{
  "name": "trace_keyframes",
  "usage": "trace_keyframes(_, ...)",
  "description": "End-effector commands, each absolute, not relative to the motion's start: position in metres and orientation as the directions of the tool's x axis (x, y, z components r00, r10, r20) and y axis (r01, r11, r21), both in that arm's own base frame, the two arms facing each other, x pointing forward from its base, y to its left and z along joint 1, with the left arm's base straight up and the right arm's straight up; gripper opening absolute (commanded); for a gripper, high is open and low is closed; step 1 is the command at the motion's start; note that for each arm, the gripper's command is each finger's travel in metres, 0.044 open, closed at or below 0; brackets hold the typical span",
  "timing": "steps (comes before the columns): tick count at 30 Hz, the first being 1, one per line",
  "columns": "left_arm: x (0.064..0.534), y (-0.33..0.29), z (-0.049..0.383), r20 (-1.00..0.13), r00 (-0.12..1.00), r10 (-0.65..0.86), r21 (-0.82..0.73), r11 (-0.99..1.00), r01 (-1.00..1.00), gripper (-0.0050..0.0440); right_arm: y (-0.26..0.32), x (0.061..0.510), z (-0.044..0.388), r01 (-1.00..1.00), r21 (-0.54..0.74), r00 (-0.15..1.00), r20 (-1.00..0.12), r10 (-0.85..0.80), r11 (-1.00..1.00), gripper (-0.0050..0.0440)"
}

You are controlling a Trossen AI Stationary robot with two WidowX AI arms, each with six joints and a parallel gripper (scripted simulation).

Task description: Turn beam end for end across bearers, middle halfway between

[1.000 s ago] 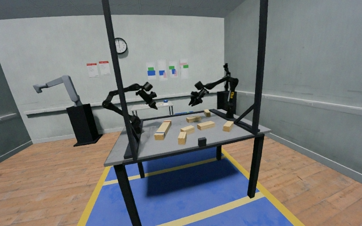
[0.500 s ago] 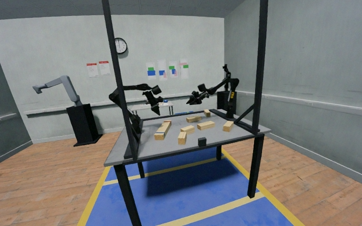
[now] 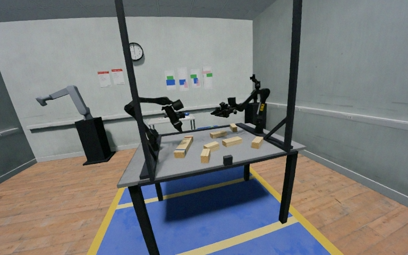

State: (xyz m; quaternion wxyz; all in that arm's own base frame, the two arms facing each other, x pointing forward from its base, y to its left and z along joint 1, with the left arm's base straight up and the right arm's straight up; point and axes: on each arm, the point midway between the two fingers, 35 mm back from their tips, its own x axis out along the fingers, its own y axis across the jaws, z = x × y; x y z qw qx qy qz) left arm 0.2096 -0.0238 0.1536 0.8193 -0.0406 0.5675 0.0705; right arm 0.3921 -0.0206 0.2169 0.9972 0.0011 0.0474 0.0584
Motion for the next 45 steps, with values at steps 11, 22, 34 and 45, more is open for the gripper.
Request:
trace_keyframes(11,0.216,-0.036,0.124,-0.905,0.341,0.254,0.028,0.836,-0.548,0.04,-0.021,0.391,0.232,-0.118,-0.006,0.992,-0.032,0.118,0.993,0.04)
trace_keyframes(22,0.227,-0.048,0.097,-0.878,0.264,0.4,-0.007,0.54,-0.842,0.04,-0.007,0.396,0.225,-0.178,-0.03,0.979,-0.108,0.174,0.984,0.04)
trace_keyframes(34,0.23,-0.046,0.066,-0.865,0.176,0.471,-0.009,0.335,-0.942,0.04,-0.001,0.399,0.213,-0.175,-0.042,0.963,-0.214,0.162,0.984,0.04)
trace_keyframes(45,0.236,-0.025,0.029,-0.864,0.169,0.474,-0.001,0.335,-0.942,0.04,-0.001,0.4,0.206,-0.149,-0.048,0.95,-0.285,0.129,0.988,0.04)
